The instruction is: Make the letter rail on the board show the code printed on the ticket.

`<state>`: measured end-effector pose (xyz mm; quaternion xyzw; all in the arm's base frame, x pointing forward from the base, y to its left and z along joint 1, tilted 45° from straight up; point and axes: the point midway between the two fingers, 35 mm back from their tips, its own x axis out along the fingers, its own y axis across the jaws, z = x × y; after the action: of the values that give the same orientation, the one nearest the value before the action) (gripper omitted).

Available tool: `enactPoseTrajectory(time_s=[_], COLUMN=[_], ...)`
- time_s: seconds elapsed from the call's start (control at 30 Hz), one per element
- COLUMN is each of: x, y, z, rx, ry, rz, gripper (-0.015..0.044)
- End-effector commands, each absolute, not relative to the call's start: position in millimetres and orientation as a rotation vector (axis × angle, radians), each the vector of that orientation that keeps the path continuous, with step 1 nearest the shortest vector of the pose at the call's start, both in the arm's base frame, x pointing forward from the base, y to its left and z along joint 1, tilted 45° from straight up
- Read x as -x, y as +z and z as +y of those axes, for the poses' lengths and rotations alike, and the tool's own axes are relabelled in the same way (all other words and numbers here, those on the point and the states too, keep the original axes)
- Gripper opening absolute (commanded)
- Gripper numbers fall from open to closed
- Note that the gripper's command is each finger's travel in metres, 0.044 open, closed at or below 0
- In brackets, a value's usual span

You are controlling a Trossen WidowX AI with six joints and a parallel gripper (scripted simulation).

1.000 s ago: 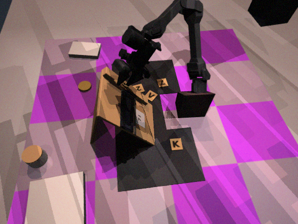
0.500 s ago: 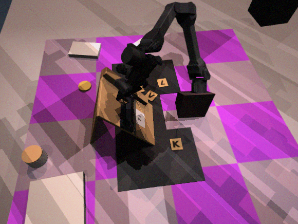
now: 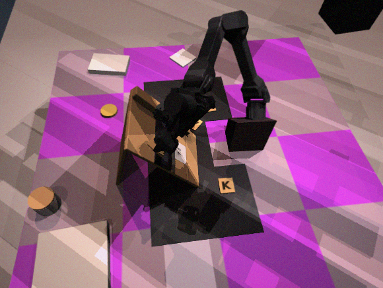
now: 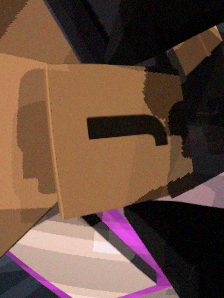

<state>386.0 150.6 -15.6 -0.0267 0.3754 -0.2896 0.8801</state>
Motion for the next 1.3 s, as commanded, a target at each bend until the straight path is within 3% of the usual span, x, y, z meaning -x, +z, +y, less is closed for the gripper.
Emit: enactPoseTrajectory(time_s=[0.0,0.93,1.27], x=[-384,-348,-371], y=[-30,-140,-156], z=[161,212,193], rx=[0.127,0.648,0.650], ry=[-0.586,-0.470,-0.468], rz=[0.777,0.688,0.689], gripper=[0.0000,0.0000,0.0000])
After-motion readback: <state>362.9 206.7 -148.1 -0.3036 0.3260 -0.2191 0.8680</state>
